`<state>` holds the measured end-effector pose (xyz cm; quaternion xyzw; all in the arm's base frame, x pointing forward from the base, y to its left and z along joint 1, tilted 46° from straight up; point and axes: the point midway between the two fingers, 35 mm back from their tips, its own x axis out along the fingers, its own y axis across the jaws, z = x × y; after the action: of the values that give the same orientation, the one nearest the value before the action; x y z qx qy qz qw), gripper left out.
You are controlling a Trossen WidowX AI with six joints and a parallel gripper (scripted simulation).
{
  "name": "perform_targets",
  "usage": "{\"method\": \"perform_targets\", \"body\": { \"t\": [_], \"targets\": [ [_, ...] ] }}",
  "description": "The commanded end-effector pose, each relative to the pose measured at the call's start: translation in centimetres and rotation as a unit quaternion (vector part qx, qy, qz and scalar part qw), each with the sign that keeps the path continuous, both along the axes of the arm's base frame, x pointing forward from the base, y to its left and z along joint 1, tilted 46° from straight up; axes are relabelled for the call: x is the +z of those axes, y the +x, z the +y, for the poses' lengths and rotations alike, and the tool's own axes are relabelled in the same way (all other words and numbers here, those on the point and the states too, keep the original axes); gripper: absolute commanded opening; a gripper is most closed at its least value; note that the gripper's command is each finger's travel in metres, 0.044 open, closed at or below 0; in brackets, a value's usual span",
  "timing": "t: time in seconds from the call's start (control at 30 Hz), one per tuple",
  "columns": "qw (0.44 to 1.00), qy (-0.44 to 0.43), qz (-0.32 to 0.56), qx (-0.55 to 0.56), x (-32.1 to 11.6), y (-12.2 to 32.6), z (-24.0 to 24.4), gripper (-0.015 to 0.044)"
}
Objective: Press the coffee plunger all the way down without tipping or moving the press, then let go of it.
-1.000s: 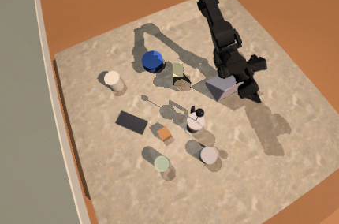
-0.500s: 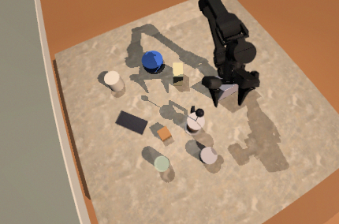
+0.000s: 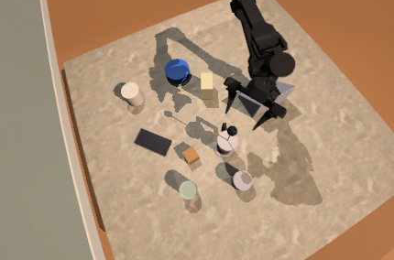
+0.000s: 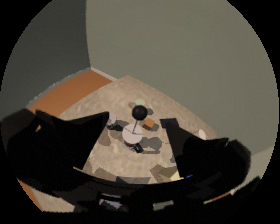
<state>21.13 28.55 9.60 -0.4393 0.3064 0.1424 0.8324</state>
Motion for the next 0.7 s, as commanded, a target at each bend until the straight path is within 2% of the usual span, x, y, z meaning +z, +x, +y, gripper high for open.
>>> {"method": "perform_targets", "body": {
  "t": [0.0,0.67],
  "targets": [
    [1.0,0.011,-0.008,-0.005,0.1,0.2,-0.2,0.044],
    [1.0,0.012,-0.008,-0.006,-1.5,2.1,-0.2,0.044]
  ]
}}
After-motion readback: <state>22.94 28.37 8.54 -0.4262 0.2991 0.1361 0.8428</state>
